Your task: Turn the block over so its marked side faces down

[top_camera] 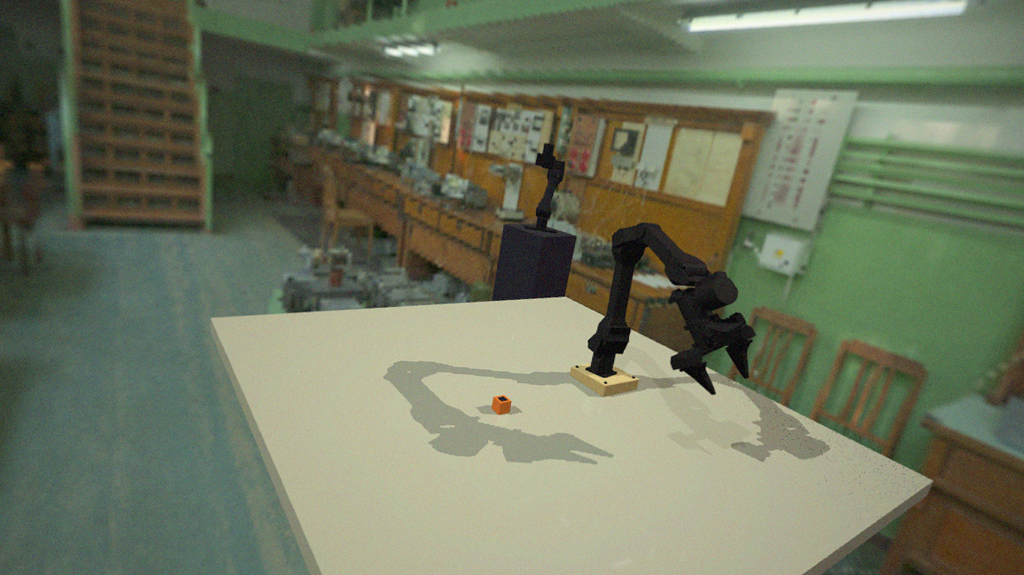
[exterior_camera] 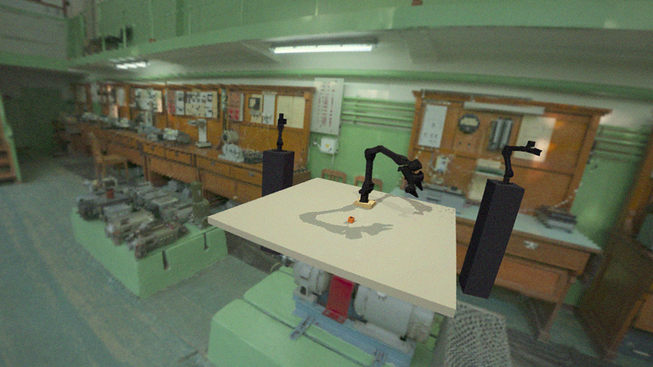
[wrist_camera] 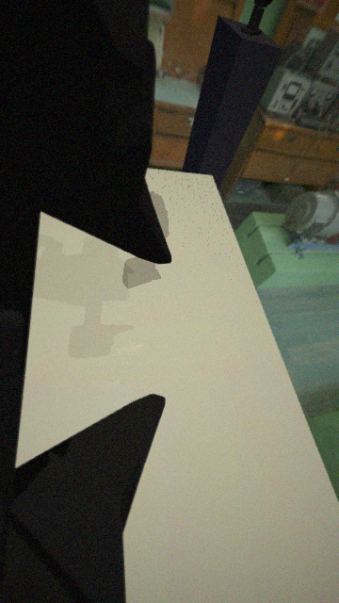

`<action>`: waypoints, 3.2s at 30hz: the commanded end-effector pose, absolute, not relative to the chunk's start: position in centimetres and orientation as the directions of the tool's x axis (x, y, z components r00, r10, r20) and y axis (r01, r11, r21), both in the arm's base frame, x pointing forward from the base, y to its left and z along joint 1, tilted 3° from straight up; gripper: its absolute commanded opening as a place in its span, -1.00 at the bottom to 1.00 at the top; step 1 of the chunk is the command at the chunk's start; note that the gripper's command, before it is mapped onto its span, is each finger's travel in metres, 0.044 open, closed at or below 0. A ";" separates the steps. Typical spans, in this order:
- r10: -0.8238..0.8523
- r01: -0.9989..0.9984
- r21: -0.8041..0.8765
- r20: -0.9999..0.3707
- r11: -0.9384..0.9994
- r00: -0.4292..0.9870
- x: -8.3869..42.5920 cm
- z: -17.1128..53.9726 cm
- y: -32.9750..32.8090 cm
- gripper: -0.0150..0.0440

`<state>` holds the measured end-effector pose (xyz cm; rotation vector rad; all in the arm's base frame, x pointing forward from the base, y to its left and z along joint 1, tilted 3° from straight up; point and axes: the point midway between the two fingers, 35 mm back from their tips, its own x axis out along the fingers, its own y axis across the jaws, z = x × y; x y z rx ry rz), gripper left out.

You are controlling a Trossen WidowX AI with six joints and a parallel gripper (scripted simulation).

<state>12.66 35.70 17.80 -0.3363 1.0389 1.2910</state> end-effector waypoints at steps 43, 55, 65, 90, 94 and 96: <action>-0.047 0.176 -0.044 -0.999 0.984 0.017 36.7 5.8 -2.0 1.00; -0.047 0.176 -0.044 -0.999 0.983 0.017 36.8 4.8 -2.1 1.00; -0.048 0.176 -0.044 -0.999 0.983 0.017 36.8 3.1 -2.2 1.00; -0.048 0.176 -0.044 -0.999 0.983 0.017 36.8 2.4 -2.2 -0.11; -0.048 0.176 -0.044 -0.999 0.983 0.017 36.8 2.4 -2.2 -0.20; -0.048 0.176 -0.044 -0.999 0.983 0.017 36.8 2.4 -2.2 -0.25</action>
